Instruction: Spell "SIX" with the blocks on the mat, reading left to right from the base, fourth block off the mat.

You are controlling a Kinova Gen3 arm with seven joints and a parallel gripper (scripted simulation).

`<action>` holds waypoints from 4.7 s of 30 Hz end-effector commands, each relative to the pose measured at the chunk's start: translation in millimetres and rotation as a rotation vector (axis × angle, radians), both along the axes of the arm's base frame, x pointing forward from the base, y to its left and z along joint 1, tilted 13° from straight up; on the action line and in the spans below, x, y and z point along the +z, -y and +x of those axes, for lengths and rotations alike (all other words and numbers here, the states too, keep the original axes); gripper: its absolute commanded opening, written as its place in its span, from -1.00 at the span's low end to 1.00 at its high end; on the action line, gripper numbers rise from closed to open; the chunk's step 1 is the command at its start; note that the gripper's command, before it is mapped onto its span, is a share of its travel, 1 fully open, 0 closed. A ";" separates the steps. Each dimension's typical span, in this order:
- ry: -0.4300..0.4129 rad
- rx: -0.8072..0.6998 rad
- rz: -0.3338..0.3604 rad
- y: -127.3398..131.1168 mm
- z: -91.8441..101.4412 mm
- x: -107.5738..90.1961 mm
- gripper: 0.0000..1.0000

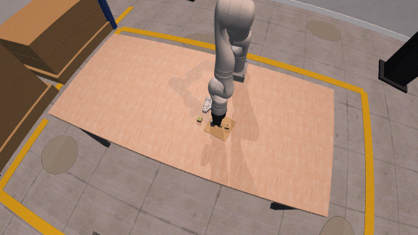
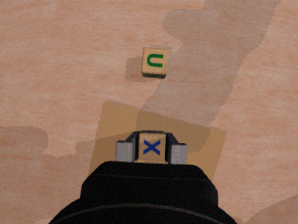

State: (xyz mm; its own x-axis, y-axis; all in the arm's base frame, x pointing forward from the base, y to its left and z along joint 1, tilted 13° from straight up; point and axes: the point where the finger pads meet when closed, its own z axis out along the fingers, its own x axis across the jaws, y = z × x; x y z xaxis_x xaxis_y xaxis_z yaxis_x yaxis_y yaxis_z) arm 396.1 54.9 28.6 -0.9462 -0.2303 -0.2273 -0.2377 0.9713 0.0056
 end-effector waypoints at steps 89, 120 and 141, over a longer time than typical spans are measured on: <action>0.001 0.000 0.000 -0.2 1.8 -3.4 -0.01; 0.001 0.000 0.000 -0.2 1.7 -3.2 0.58; 0.001 0.000 0.000 3.3 -11.4 54.7 0.58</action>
